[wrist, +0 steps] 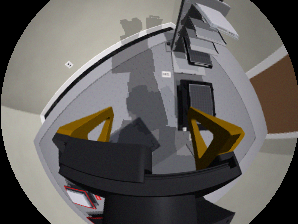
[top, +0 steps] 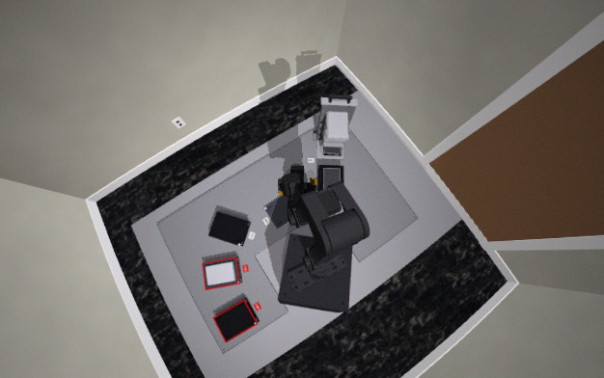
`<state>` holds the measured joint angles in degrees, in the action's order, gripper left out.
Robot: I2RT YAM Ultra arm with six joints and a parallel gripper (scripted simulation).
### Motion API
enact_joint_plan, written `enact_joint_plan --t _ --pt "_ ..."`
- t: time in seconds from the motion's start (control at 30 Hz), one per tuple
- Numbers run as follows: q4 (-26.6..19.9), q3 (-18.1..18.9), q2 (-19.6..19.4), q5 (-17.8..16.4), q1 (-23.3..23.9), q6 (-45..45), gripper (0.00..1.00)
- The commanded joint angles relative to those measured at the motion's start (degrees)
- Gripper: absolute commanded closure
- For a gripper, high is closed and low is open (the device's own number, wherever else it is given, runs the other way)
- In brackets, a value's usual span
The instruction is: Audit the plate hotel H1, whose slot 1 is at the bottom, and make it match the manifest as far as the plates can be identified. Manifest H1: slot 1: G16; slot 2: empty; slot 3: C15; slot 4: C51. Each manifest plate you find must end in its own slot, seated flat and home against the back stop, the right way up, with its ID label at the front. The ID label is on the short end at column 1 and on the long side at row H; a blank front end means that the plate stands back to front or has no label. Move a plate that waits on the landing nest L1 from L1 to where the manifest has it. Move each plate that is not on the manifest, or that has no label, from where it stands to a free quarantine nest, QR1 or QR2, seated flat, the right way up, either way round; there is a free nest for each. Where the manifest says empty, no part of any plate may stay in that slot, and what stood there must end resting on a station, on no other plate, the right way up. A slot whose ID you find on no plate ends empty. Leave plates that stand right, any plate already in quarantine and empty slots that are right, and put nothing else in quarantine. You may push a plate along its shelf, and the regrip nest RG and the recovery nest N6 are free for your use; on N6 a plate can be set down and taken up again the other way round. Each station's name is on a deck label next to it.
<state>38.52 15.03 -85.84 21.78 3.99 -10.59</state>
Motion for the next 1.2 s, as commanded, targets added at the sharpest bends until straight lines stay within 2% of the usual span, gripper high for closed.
enact_joint_plan --t 0.0,0.33,0.4,0.6,0.9,0.97,1.17 --pt "1.12 -0.26 0.04 3.04 -2.78 -1.73 0.0" --pt "-0.02 -0.64 -1.35 11.04 -12.36 -7.74 0.0" --pt "-0.02 -0.64 -1.35 11.04 -12.36 -7.74 0.0" --pt "-1.32 -0.9 -2.19 15.69 -18.1 -11.87 0.0" --pt "-5.01 -0.14 -4.1 22.42 -26.82 -19.21 0.0" --pt "-5.01 -0.14 -4.1 22.42 -26.82 -19.21 0.0" --pt "-8.76 1.19 -5.81 26.52 -32.52 -24.94 0.0"
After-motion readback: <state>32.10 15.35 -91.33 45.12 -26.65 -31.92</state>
